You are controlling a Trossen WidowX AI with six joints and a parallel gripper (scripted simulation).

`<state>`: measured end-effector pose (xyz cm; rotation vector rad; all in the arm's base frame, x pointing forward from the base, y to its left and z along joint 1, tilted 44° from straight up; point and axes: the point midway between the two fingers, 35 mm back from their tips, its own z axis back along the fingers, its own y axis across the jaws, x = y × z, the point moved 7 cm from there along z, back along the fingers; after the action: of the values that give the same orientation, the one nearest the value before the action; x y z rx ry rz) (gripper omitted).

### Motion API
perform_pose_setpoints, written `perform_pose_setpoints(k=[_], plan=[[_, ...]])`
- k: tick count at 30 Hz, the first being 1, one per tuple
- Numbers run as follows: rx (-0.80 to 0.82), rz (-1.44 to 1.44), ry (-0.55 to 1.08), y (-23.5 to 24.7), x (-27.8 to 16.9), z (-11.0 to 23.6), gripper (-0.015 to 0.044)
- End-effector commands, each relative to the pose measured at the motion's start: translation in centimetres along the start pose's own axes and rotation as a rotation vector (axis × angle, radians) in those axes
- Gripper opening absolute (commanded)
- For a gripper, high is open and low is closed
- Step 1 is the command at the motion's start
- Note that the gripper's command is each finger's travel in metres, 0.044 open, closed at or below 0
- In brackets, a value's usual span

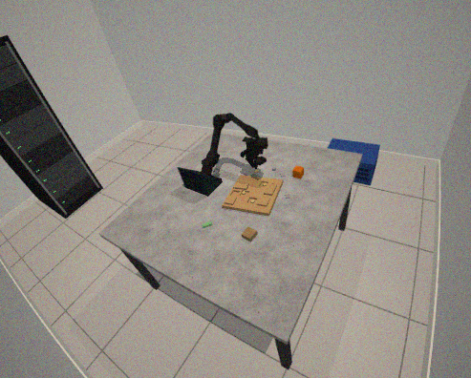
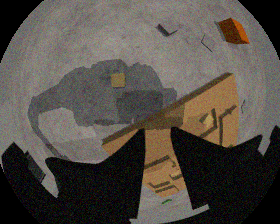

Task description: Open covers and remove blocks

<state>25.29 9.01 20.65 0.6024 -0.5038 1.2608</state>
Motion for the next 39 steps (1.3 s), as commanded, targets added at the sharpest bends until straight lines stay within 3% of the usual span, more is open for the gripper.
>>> perform_pose_setpoints(k=[1, 2, 27, 39], plan=[[0.004, 0.003, 0.010, -1.3, -1.9, -0.3, 0.0020], [0.004, 0.004, 0.011, -1.6, -2.3, -0.3, 0.0000], [0.016, 0.047, -0.020, -6.1, -16.2, -0.4, 0.0000], [0.016, 0.049, -0.022, -6.4, -16.7, -3.3, 0.0000]])
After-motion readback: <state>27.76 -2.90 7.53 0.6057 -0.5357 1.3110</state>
